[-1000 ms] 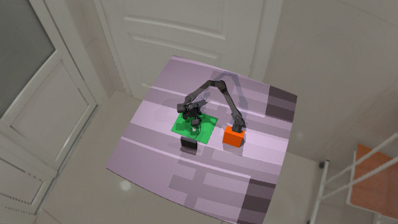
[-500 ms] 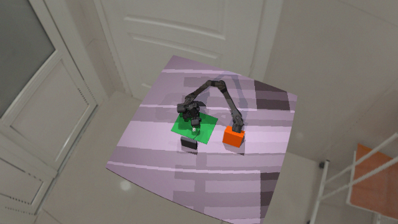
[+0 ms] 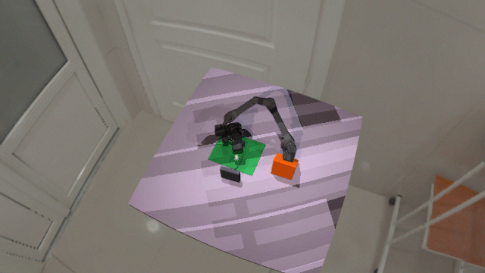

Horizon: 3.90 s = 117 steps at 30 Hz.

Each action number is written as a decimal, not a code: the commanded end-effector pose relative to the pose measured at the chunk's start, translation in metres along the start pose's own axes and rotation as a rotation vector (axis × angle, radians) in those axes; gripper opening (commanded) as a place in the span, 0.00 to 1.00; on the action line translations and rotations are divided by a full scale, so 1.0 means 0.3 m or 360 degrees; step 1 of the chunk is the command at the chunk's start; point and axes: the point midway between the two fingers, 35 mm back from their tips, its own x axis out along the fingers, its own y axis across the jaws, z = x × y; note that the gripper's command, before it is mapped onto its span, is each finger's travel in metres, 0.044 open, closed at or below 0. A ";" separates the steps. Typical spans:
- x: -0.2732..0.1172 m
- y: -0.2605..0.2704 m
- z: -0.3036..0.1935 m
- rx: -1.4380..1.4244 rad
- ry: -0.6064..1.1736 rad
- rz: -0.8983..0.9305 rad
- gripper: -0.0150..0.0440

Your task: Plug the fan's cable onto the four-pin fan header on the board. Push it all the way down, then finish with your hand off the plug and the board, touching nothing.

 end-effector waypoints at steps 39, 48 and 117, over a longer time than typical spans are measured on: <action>-0.206 -0.001 -0.116 0.0003 -0.0395 -0.0011 0.25; -0.171 0.019 -0.105 0.0016 -0.0441 0.0092 0.25; 0.003 0.101 -0.012 0.0104 -0.1209 0.0677 0.25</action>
